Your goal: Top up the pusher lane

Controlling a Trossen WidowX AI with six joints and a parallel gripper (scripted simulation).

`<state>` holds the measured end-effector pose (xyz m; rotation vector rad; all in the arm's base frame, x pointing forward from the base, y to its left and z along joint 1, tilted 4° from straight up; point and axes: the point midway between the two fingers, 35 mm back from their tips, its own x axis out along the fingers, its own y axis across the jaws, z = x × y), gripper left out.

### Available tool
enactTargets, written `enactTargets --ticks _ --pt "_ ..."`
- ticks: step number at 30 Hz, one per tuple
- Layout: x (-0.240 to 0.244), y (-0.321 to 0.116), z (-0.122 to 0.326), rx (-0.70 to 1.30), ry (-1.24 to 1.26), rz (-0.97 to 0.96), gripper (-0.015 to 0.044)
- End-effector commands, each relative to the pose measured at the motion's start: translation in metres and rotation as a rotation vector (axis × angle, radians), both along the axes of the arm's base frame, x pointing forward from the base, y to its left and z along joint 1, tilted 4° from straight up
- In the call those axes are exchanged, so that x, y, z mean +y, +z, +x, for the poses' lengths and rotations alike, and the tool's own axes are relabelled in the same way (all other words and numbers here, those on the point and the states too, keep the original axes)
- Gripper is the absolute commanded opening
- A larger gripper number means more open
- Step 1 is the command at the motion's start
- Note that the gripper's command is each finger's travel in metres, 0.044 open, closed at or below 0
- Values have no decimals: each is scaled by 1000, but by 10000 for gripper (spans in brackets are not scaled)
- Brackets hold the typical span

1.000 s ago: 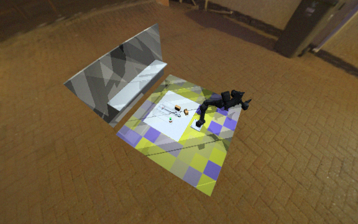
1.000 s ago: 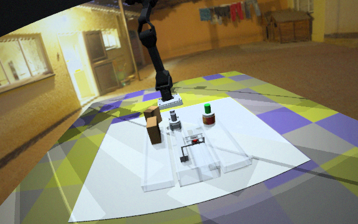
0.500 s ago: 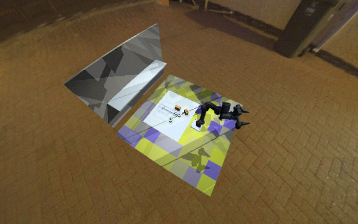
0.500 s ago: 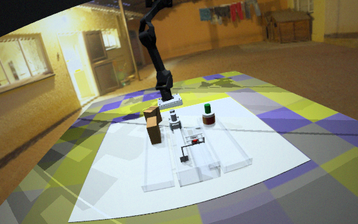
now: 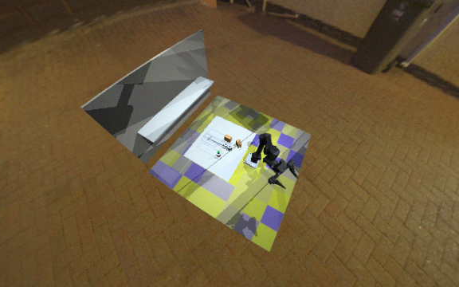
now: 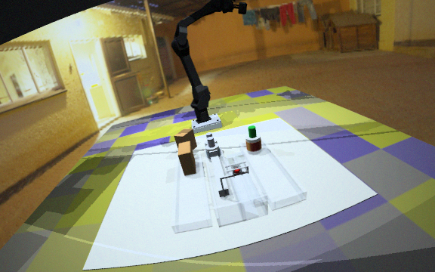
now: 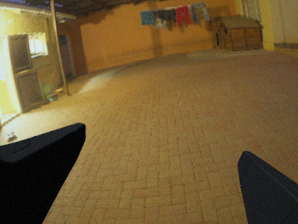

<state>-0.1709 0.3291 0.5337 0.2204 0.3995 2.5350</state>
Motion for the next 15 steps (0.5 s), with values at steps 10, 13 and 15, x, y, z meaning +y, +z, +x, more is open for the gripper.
enactTargets --ticks 10,13,15 --pt "72 -77 157 -57 -509 -220 440" --pt "77 -97 195 -81 -624 -280 440" --pt "77 -113 225 -99 -708 -327 440"
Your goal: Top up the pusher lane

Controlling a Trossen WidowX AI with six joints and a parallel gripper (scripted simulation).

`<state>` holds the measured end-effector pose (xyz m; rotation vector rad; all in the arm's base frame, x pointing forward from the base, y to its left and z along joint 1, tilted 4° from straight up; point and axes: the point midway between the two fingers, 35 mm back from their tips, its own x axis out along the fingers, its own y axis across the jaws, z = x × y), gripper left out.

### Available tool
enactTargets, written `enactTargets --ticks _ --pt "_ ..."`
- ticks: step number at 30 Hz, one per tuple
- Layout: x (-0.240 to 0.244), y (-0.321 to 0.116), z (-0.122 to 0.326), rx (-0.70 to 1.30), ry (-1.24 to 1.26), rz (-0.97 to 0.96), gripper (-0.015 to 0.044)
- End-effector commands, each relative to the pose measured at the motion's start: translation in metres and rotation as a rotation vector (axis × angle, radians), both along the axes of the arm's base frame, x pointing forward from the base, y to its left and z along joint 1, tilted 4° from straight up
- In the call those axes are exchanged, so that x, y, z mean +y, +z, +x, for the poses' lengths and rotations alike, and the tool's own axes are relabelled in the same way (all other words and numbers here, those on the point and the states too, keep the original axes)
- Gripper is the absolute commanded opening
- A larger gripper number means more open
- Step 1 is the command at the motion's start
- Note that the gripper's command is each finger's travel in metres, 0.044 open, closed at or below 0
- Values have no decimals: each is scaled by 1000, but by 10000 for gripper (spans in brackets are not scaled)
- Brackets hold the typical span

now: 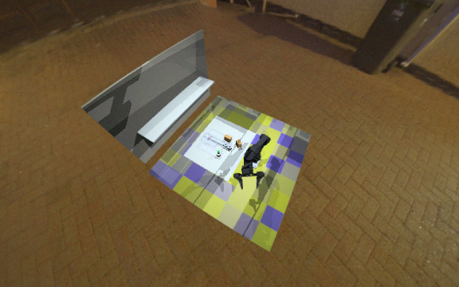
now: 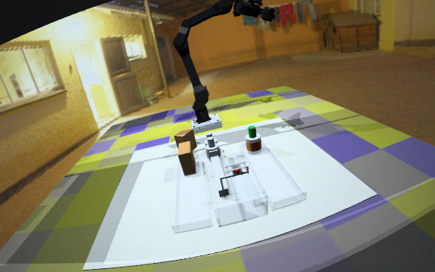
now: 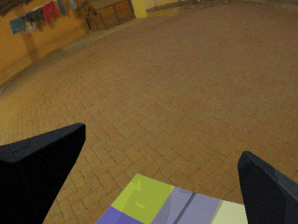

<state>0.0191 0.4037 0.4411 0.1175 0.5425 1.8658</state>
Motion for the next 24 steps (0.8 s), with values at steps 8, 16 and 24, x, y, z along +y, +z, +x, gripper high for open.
enactTargets --ticks 8,16,24 --pt "-19 -81 139 -29 -394 -263 440" --pt "-86 -151 240 37 -714 -522 440" --pt "-189 -217 306 156 -999 -801 440"
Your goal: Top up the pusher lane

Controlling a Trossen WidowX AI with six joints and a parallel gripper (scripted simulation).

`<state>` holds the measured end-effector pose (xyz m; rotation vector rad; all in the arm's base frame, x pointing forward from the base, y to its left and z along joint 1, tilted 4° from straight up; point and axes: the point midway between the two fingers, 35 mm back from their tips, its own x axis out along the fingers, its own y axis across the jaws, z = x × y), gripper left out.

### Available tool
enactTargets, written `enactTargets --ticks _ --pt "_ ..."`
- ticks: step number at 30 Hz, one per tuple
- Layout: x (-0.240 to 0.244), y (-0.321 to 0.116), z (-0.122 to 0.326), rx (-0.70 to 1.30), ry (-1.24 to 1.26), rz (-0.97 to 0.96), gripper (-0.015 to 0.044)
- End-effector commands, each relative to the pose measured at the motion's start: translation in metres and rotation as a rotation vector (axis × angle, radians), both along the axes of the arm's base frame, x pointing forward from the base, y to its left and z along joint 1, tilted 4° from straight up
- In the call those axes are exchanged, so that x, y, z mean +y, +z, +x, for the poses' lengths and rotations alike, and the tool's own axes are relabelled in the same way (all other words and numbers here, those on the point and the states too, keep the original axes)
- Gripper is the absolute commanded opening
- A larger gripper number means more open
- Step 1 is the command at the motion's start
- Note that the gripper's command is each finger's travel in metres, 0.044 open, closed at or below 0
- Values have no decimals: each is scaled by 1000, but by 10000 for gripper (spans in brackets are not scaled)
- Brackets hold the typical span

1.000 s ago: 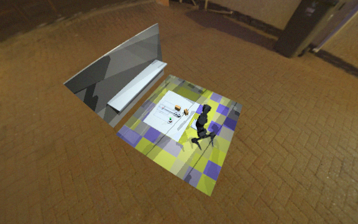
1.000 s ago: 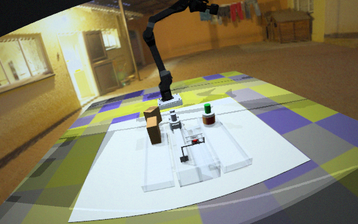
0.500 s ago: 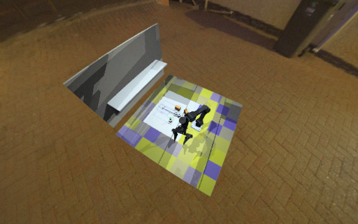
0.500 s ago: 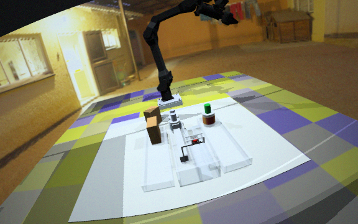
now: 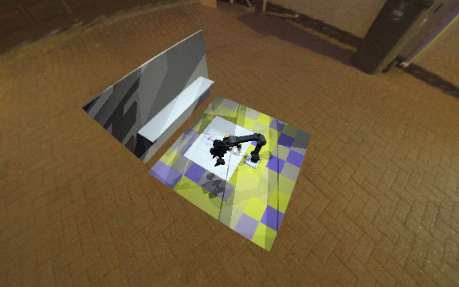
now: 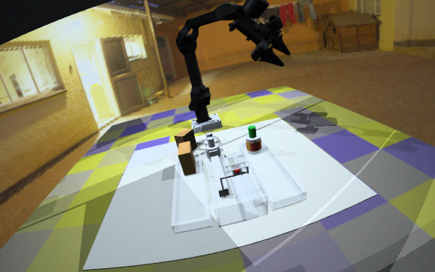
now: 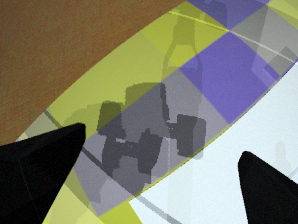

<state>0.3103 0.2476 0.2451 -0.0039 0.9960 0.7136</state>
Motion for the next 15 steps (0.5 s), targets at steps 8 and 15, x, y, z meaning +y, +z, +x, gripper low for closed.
enactTargets --ticks 8,15 --pt "-160 -78 27 243 -380 -297 440" --pt "-262 -116 -5 477 -596 -454 440"
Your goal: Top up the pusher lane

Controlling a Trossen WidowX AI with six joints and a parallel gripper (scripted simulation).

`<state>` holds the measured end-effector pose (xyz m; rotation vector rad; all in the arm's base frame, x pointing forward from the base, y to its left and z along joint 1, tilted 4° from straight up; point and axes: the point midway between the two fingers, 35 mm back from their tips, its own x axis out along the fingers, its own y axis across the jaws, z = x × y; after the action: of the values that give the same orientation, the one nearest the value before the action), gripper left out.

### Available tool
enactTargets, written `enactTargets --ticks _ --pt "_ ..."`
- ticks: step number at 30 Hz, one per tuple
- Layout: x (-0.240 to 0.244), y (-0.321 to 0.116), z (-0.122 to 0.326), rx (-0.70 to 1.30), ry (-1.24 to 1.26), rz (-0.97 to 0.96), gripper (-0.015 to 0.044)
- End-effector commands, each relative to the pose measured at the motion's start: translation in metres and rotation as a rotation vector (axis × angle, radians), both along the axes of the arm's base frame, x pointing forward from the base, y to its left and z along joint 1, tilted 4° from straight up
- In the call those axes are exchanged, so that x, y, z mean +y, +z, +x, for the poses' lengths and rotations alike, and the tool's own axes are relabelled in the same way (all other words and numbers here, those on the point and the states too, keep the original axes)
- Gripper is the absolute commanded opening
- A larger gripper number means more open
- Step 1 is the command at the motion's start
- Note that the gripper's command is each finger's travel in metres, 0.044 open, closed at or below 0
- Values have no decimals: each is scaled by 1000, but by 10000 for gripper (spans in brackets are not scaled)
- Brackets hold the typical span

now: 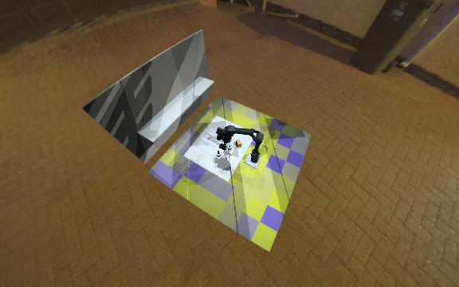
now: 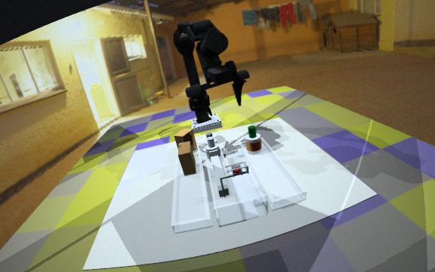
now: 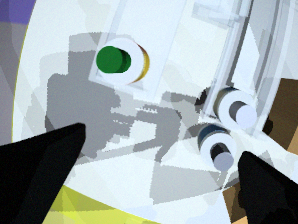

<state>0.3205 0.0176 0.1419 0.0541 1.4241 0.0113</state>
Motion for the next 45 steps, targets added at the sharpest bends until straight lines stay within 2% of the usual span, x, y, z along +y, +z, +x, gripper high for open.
enactTargets --ticks 1,4,7,10,20,44,45 --pt "-44 -17 -23 124 -99 -58 440" --pt "-61 -23 -34 173 -139 -76 440" --pt "-61 -26 -33 173 -139 -76 440" --pt "-60 -55 -30 173 -139 -76 440" --pt "-59 -77 -31 173 -139 -76 440" --pt "-61 -109 -32 173 -139 -76 440" --pt "-61 -109 -32 173 -139 -76 414"
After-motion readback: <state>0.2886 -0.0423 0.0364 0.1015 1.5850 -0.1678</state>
